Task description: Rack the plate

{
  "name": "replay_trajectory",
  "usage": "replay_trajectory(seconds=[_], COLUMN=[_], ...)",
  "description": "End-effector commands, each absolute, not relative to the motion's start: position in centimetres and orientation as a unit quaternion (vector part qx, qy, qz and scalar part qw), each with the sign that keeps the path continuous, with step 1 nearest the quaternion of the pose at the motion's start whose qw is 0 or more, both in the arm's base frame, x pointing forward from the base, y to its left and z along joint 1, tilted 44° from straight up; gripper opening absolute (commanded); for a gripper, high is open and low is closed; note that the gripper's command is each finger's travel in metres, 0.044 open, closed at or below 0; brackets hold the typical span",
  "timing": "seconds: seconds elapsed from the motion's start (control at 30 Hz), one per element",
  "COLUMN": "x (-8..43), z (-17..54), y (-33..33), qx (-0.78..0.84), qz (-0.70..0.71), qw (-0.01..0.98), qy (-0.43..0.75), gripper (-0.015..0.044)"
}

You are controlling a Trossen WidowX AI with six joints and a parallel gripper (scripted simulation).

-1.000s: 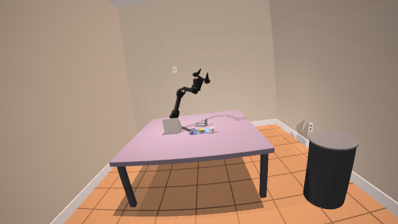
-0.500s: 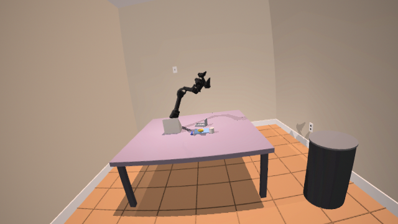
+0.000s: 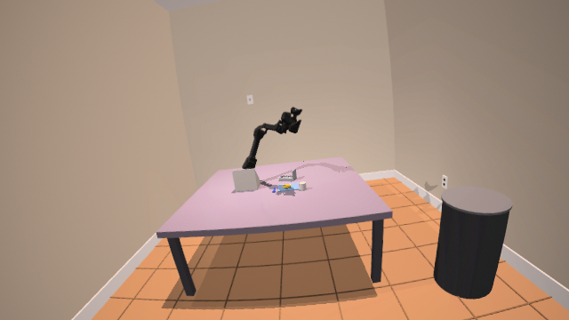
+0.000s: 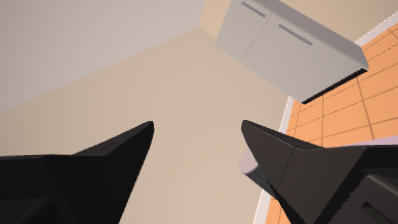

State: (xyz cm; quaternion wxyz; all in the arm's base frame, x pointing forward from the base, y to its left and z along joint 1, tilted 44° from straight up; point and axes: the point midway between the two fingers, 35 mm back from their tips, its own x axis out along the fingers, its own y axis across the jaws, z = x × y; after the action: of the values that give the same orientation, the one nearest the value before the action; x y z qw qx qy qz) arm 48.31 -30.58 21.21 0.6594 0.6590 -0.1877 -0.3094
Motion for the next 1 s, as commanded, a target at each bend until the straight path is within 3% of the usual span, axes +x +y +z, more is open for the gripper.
replay_trajectory(seconds=[0.0,0.97], x=[48.8,46.6], z=[19.0,7.1], y=[-30.4,-26.1], qx=[0.632,0.412], qz=[-0.333,-0.335], qw=[0.688,0.796], qy=[-0.129,0.290], gripper=[0.0400,0.0400])
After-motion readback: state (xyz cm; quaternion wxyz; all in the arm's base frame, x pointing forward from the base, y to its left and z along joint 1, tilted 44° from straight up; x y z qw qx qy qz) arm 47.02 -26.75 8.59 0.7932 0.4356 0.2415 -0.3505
